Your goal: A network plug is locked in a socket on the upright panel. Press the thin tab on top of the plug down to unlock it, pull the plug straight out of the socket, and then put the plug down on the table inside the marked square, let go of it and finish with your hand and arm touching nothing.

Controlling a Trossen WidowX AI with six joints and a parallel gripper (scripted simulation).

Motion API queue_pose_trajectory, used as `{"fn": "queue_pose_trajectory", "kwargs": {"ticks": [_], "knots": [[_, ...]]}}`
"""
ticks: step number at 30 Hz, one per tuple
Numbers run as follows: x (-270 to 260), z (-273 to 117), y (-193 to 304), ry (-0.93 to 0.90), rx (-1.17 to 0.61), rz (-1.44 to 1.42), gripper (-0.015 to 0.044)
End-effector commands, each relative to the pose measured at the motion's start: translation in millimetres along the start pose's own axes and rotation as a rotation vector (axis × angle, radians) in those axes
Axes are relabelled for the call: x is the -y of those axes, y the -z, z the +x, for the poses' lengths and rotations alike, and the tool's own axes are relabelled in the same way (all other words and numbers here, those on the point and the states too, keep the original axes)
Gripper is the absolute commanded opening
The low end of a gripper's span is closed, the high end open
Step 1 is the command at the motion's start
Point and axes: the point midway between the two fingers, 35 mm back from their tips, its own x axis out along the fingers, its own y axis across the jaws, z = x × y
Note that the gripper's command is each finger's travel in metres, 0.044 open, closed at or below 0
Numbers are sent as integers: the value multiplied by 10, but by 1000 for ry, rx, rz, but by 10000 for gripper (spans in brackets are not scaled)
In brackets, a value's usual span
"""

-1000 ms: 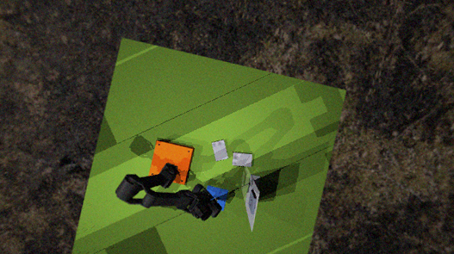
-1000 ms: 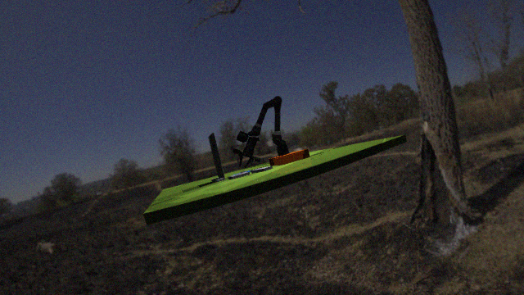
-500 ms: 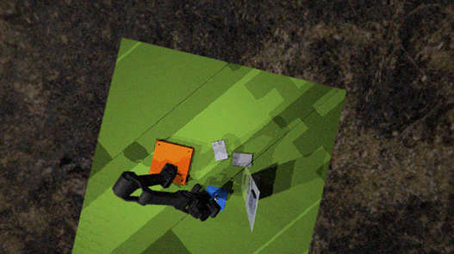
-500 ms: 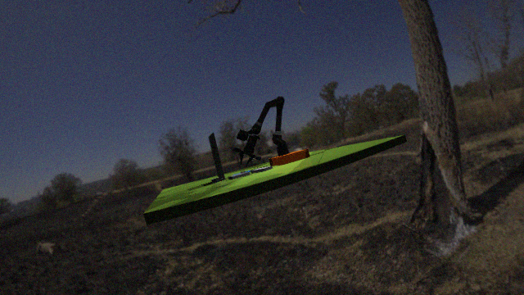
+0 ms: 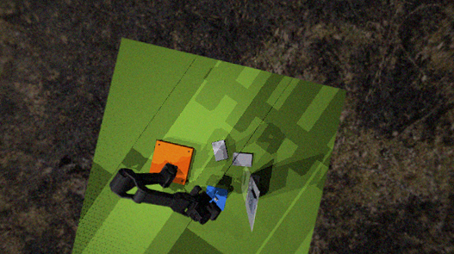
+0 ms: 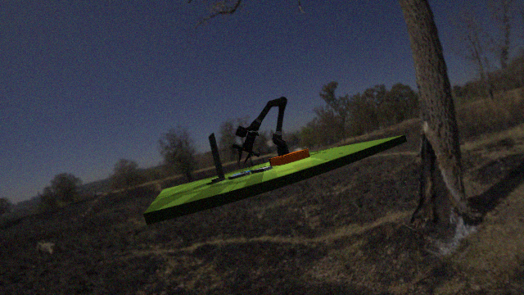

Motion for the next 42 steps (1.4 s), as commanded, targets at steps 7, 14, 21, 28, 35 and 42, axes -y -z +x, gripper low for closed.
{"fn": "queue_pose_trajectory", "kwargs": {"ticks": [7, 14, 21, 28, 35, 42], "knots": [[-148, -181, -6, -16, 3, 6, 156], [-199, -293, -7, -16, 4, 6, 156], [-243, -411, -7, -16, 4, 6, 156], [-276, -522, -8, -15, 4, 7, 156], [-319, -551, -2, -3, 0, 1, 156], [-465, -717, -3, -6, 1, 2, 156]]}}
